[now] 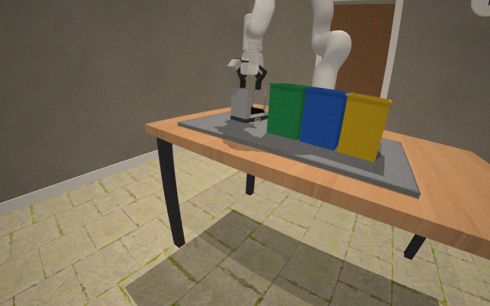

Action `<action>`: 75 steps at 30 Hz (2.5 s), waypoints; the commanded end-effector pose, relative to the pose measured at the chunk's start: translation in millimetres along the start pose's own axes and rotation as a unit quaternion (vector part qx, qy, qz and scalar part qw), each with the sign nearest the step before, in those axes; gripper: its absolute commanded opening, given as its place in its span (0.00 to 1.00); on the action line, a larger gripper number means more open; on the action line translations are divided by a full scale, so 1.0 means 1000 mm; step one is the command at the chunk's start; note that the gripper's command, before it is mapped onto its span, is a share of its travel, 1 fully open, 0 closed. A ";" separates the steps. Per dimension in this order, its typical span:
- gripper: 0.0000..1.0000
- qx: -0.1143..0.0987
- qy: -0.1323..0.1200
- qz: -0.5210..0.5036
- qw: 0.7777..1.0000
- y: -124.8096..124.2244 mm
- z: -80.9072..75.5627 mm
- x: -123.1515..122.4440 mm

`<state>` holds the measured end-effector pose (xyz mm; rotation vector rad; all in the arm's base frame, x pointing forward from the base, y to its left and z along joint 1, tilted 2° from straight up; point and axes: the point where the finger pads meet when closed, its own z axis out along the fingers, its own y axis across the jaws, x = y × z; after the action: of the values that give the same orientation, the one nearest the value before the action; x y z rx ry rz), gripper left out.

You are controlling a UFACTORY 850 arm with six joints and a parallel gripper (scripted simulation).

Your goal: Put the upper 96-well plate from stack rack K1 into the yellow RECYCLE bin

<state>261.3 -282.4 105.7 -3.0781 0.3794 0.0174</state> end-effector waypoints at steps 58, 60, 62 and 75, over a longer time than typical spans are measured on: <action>1.00 0.000 0.001 0.000 1.000 0.000 0.080 0.001; 1.00 0.000 0.001 0.000 1.000 0.000 0.080 0.001; 1.00 0.000 0.001 0.000 1.000 0.000 0.080 0.001; 1.00 0.000 0.001 0.000 1.000 0.000 0.086 0.001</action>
<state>261.0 -279.1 21.7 -3.0786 0.3793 0.0186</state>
